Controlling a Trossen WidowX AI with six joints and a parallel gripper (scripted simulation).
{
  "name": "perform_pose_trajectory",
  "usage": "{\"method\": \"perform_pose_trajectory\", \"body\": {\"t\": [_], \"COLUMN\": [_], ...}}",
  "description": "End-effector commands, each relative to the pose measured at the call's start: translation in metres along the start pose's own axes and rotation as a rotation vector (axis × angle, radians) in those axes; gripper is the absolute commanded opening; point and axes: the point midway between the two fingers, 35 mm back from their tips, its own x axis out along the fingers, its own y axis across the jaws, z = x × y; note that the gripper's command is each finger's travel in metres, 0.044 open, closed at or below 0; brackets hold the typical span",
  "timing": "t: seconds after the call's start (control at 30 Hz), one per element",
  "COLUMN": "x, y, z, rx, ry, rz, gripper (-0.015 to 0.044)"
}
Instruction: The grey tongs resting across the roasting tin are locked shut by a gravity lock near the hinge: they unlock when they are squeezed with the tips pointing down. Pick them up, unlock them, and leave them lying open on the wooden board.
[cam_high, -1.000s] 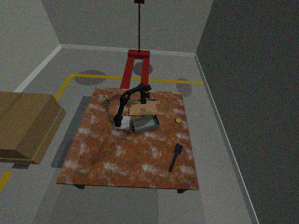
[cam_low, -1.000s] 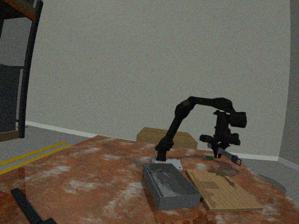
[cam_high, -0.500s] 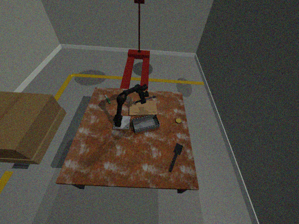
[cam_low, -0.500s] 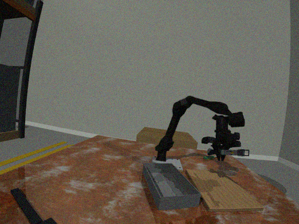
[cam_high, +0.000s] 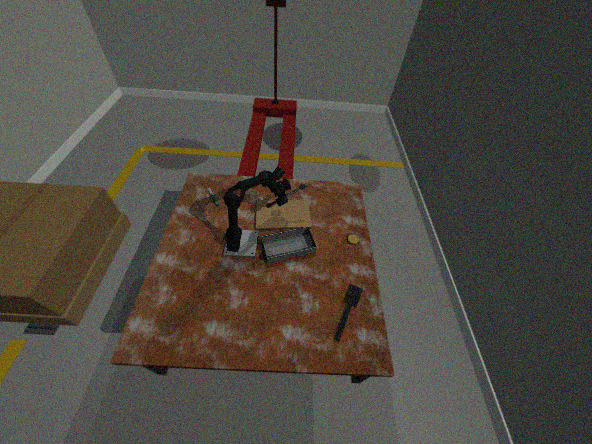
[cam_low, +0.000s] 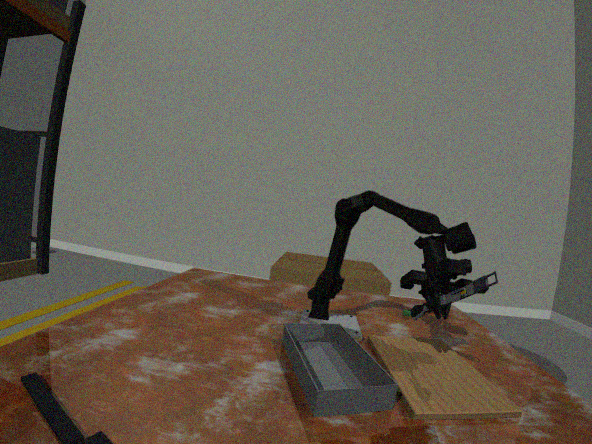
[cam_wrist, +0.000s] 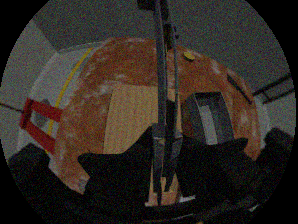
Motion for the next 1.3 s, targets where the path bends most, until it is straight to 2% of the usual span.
{"method": "perform_pose_trajectory", "body": {"t": [0.0, 1.0, 1.27], "x": [-0.004, -0.033, -0.037], "y": [0.0, -0.014, -0.018], "z": [0.0, -0.024, -0.029], "rx": [-0.002, 0.107, 0.131], "ry": [-0.083, -0.565, -0.612], "rz": [-0.004, -0.028, -0.029], "gripper": [-0.015, -0.015, -0.015]}}
